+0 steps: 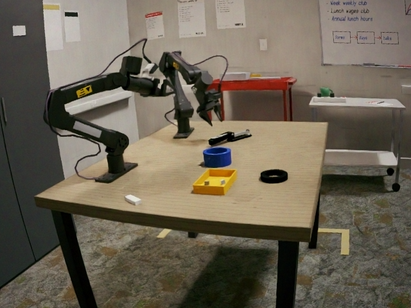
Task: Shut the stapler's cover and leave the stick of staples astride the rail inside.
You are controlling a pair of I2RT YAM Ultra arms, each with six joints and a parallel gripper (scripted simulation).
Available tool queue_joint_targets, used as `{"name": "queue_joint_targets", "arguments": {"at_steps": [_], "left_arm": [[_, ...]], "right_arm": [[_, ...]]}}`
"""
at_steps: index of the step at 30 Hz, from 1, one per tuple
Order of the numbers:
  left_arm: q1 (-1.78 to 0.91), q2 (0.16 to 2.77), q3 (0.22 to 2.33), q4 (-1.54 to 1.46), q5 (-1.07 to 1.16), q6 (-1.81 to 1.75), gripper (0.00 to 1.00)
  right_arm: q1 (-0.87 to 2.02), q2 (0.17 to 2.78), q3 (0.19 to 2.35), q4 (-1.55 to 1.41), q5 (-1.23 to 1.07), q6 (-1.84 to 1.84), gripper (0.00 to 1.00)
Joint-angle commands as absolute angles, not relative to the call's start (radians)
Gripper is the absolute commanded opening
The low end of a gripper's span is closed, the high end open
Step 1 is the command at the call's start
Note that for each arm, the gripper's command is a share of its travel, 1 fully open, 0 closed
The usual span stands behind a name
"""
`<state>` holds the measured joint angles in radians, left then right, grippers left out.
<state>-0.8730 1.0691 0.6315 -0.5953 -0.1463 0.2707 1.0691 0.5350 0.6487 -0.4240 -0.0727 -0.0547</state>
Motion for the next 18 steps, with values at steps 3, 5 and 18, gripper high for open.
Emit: {"name": "queue_joint_targets", "arguments": {"at_steps": [3,5,18], "left_arm": [[-0.940,1.229,0.801,-0.761,-0.240,0.458,0.50],[-0.963,1.289,0.856,-0.810,-0.265,0.506,0.50],[-1.091,1.621,1.155,-1.101,-0.413,0.782,0.50]], "right_arm": [[1.066,0.522,0.653,-0.426,-0.075,-0.056,1.00],[1.066,0.522,0.653,-0.426,-0.075,-0.056,1.00],[1.066,0.522,0.653,-0.426,-0.075,-0.056,1.00]]}}
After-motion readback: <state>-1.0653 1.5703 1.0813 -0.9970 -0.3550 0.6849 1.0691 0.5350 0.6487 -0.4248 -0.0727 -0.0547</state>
